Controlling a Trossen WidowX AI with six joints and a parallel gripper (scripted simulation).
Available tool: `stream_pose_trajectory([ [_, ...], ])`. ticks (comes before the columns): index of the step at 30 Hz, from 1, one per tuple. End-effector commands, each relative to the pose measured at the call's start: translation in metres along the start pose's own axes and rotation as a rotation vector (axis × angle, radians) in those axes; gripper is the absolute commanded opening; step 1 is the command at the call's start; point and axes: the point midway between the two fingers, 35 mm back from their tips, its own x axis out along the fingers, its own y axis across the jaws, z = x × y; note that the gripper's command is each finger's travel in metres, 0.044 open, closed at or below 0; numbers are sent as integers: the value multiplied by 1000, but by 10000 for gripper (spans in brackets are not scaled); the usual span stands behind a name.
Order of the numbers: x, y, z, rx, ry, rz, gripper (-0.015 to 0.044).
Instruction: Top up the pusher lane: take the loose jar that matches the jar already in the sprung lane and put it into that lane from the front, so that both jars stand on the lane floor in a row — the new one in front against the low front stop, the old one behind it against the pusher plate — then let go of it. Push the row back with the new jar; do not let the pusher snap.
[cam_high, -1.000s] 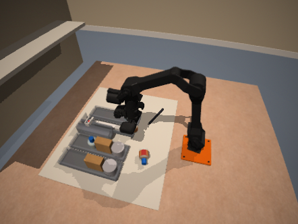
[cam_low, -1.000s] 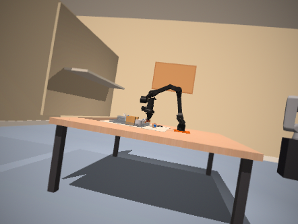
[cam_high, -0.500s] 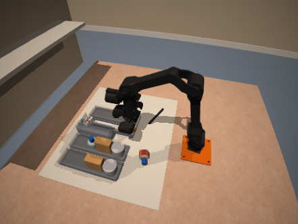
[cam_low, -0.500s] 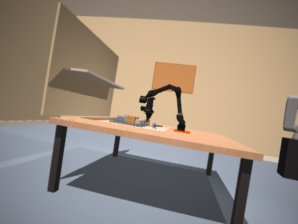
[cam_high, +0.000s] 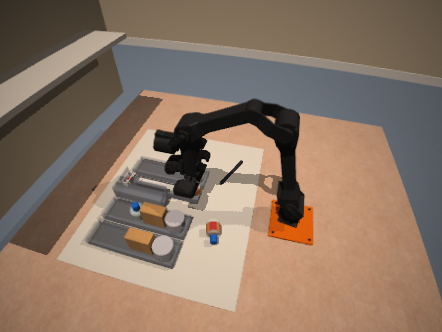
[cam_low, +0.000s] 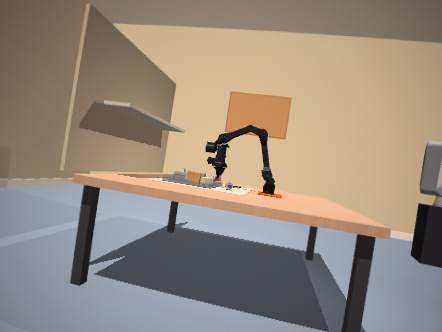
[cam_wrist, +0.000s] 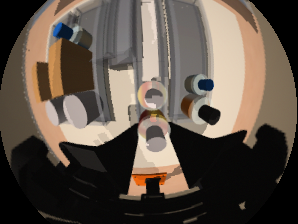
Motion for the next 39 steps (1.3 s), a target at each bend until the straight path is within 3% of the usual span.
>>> stream_pose_trajectory([
  [1, -2, 0, 8, -5, -22, -3, 0],
  [39, -4, 0, 17, -5, -22, -3, 0],
])
